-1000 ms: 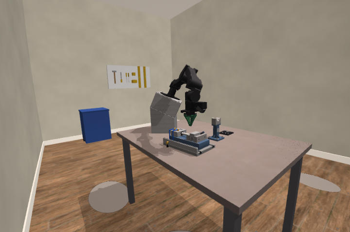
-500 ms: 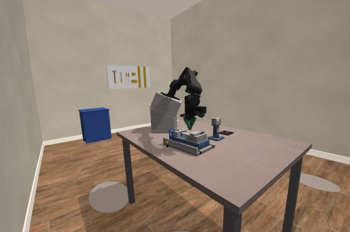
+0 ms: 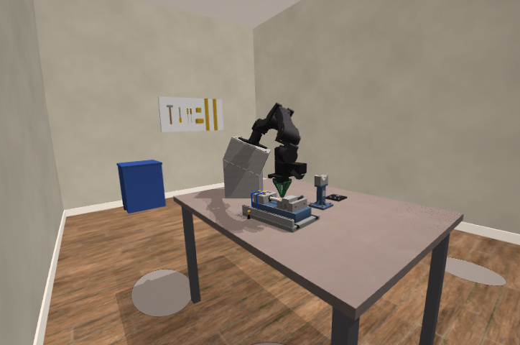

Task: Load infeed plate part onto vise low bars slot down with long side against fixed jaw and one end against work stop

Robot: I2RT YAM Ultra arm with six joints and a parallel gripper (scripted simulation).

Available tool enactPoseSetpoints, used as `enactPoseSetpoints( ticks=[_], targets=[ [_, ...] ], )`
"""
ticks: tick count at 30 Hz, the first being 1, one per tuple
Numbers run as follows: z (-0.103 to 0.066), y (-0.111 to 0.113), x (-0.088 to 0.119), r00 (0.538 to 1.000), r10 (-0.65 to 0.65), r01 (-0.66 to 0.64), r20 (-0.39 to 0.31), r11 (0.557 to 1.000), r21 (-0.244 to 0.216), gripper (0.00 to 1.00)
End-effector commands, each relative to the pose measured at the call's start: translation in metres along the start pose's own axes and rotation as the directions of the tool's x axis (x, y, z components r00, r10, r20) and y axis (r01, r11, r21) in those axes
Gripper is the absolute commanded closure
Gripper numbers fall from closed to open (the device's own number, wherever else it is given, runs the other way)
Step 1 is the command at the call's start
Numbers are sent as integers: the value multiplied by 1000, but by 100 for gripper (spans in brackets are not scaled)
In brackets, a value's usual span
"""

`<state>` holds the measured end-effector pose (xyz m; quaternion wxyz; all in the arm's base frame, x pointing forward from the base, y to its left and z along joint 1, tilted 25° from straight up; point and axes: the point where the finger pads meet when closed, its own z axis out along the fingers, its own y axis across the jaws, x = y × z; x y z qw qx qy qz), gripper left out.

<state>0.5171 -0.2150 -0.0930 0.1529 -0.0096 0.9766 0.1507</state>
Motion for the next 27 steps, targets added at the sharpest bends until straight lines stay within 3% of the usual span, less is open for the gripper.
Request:
enactPoseSetpoints(
  ticks=[1,27],
  targets=[
    [-6,-7,-13,999,-8,8,38,1000,23,100],
    [-1,-7,-12,999,-8,7,35,1000,22,100]
  ],
)
